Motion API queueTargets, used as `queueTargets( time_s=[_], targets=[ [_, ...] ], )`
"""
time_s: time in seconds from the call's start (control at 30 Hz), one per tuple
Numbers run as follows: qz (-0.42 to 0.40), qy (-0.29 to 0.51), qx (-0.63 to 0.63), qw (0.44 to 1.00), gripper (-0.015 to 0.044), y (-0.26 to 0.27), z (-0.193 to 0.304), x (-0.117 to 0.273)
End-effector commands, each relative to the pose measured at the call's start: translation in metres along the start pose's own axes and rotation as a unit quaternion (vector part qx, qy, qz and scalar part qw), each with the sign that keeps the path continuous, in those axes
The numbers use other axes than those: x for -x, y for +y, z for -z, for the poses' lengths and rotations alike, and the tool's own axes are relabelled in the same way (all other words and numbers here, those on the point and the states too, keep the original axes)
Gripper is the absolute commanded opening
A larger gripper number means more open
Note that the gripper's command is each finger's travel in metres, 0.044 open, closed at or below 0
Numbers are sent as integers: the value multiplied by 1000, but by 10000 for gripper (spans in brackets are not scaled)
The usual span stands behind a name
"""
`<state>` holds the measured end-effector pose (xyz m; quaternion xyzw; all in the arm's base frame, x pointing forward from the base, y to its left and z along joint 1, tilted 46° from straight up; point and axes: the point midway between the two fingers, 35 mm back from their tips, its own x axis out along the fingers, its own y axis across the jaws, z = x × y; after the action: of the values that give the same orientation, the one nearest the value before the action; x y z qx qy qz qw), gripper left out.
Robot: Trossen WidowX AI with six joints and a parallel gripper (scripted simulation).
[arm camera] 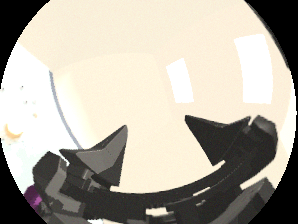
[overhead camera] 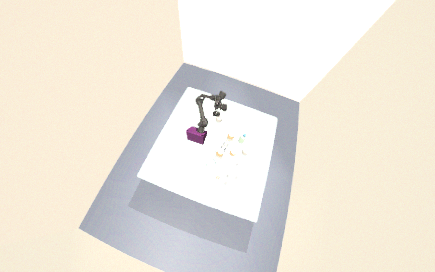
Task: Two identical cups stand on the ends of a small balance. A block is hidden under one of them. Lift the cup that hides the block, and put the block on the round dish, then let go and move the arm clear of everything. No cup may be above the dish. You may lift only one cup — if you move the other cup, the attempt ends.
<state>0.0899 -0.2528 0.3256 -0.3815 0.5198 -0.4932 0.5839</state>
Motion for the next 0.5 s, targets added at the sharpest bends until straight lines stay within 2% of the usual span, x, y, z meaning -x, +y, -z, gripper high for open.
queueTargets(
  time_s=[0.0, 0.47],
  targets=[
    [-45, -24, -1, 999, 440, 25, -8, -8],
    [-204, -84, -29, 975, 440, 104, -23, -18]
  ],
)
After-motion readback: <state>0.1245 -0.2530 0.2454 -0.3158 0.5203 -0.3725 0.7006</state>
